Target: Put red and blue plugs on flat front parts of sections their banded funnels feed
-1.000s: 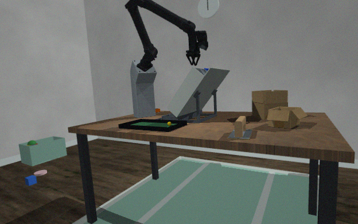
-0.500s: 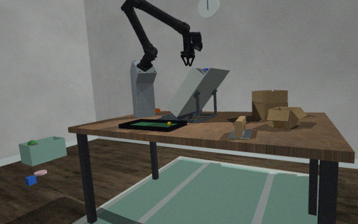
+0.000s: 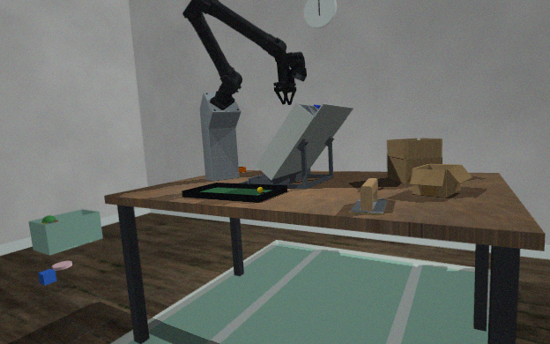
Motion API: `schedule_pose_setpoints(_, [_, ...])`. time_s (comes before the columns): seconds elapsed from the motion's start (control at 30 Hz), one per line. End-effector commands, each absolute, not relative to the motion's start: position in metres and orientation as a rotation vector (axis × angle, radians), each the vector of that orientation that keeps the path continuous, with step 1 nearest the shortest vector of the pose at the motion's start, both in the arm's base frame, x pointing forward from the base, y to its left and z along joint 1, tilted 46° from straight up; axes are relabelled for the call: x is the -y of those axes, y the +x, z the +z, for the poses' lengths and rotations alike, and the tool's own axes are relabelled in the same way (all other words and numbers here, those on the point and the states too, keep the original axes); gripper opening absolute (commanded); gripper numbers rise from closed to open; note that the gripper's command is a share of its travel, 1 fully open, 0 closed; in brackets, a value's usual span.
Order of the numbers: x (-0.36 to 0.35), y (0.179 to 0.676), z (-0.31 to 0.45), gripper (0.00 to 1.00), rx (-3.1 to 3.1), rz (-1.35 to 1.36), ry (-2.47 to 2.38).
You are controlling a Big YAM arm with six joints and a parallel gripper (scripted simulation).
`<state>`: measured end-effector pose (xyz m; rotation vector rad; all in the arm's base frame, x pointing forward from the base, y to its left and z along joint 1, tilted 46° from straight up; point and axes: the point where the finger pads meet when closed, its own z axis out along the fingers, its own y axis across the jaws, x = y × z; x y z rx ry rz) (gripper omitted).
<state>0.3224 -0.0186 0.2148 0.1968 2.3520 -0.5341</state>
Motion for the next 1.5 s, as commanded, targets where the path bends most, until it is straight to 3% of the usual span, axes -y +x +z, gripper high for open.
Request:
schedule_pose_setpoints(0.0, [0.025,0.318,0.205,0.56,-2.313,-0.540,0.178])
schedule_pose_setpoints(0.63, [0.051,0.293,0.107,0.56,-2.124,-0.541,0.104])
schedule_pose_setpoints(1.47, [0.051,0.293,0.102,0.56,-2.101,-0.535,0.090])
